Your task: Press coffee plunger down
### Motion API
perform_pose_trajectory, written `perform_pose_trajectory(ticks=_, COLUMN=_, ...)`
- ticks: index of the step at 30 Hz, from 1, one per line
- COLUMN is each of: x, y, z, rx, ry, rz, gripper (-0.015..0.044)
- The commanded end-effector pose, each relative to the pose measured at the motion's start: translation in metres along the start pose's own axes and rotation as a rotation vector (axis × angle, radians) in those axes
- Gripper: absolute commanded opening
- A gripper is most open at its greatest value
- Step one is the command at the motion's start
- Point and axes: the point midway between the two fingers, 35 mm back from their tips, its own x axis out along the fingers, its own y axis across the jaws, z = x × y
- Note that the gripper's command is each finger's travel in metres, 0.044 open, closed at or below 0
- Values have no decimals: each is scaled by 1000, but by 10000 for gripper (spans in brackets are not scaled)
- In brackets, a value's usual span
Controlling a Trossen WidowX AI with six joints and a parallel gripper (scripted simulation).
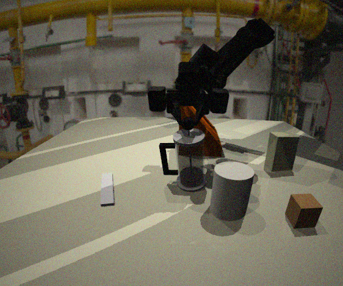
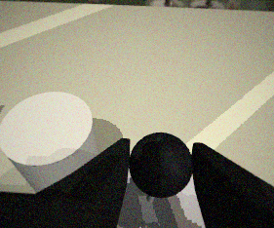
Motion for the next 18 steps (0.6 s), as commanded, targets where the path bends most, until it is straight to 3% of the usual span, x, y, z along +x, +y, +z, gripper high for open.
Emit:
perform_pose_trajectory(ticks=1, x=2, y=0, z=-4, rx=8, ry=14, rz=1, gripper=113)
perform_pose_trajectory(ticks=13, x=0, y=0, z=0, rx=1, ry=0, rz=0, gripper=113)
perform_pose_trajectory(ticks=18, x=0, y=0, z=0, rx=1, ry=0, rz=0, gripper=245)
